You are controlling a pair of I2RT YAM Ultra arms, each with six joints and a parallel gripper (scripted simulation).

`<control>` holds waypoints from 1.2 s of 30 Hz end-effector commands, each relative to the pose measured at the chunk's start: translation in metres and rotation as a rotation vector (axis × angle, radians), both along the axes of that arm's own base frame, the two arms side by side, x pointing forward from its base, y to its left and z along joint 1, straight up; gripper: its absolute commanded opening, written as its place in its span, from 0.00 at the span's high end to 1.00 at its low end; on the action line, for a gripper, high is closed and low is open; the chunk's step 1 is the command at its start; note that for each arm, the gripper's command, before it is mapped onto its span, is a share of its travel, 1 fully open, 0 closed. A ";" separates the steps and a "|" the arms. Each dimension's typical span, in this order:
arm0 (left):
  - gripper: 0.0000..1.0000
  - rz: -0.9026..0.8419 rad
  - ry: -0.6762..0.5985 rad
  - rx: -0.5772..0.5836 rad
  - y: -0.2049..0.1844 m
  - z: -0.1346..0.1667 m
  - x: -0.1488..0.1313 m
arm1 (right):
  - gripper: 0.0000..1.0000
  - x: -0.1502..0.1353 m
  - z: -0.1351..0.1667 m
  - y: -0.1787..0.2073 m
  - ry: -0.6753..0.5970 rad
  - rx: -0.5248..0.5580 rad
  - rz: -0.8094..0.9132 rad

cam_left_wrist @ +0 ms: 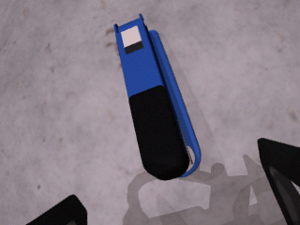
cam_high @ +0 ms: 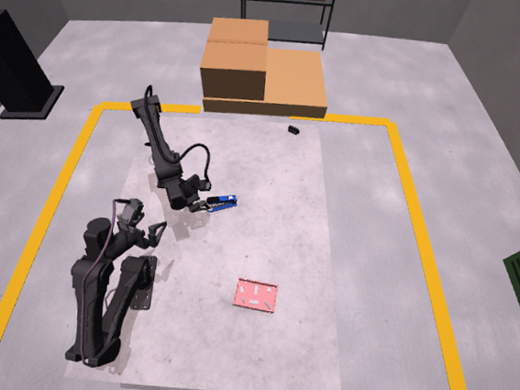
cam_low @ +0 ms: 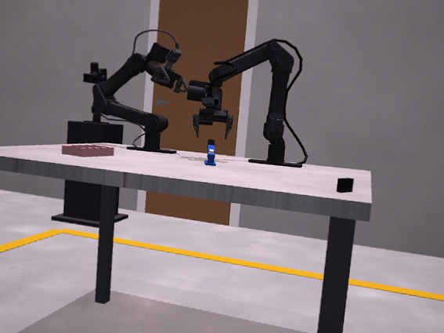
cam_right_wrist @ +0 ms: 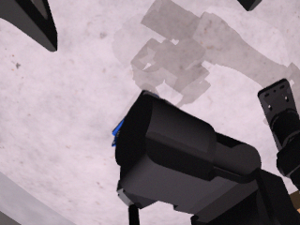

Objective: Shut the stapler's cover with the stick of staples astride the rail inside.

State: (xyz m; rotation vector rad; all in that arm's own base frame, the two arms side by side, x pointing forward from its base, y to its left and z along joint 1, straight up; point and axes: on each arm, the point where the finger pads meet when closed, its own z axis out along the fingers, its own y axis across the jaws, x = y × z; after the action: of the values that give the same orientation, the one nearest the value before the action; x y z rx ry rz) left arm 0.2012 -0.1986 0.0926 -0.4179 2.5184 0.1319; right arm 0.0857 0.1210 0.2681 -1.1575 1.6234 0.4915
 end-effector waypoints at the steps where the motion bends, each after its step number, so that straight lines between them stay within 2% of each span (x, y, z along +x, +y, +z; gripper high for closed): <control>1: 0.00 -0.058 0.235 -0.042 0.000 0.007 -0.005 | 0.00 0.000 0.002 0.000 0.003 0.014 0.000; 9: 0.00 -0.034 0.492 -0.143 0.006 0.021 0.007 | 0.00 0.000 0.002 0.000 0.003 0.014 0.000; 16: 0.00 -0.006 0.569 -0.191 0.009 0.028 0.022 | 0.00 0.000 0.002 0.000 0.003 0.014 0.000; 21: 0.00 0.020 0.550 -0.209 0.009 0.030 0.036 | 0.00 0.000 0.002 0.000 0.003 0.014 0.000; 36: 0.00 0.014 0.550 -0.207 0.007 0.030 0.034 | 0.00 0.000 0.002 0.000 0.003 0.014 0.000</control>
State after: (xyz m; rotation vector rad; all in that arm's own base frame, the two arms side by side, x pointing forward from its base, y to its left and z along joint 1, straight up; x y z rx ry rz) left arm 0.2344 -0.1891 0.1181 -0.5529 3.0798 -0.0118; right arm 0.0857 0.1210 0.2681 -1.1575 1.6234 0.4915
